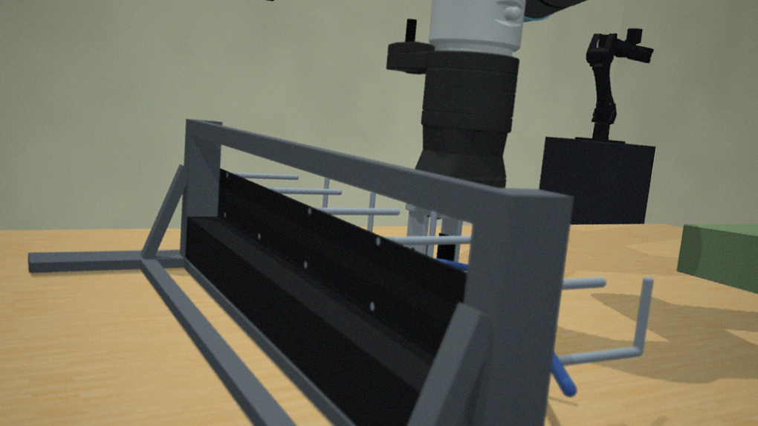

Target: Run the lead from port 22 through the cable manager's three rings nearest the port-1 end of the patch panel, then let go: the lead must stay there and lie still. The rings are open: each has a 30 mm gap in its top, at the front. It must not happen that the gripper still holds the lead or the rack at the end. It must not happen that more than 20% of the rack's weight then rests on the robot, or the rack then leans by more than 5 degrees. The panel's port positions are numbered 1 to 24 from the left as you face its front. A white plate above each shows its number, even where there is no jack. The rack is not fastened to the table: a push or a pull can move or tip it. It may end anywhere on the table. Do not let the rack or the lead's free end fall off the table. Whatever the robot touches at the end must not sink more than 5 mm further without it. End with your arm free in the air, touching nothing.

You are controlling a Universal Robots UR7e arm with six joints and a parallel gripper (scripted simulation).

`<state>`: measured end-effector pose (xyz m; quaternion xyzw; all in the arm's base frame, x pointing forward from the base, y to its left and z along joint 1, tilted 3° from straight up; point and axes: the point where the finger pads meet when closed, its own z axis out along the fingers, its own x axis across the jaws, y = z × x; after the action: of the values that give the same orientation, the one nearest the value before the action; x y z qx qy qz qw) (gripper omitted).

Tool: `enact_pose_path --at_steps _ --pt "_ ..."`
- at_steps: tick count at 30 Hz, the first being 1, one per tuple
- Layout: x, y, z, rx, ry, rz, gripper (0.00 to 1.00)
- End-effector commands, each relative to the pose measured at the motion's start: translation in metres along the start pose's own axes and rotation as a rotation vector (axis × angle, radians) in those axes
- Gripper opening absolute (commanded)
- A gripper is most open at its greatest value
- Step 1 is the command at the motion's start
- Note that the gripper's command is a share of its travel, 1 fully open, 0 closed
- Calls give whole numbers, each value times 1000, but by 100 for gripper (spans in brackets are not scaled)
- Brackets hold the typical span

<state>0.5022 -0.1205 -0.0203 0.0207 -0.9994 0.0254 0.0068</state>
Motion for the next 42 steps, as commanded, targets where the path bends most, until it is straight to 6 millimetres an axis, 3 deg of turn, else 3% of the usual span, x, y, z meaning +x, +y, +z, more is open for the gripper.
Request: enact_pose_path --at_steps 1,34,35,42 --pt "0 0 0 1 -2 0 67" --pt "0 0 0 1 -2 0 67" --pt "0 0 0 1 -2 0 0" --pt "0 0 0 1 -2 0 0"
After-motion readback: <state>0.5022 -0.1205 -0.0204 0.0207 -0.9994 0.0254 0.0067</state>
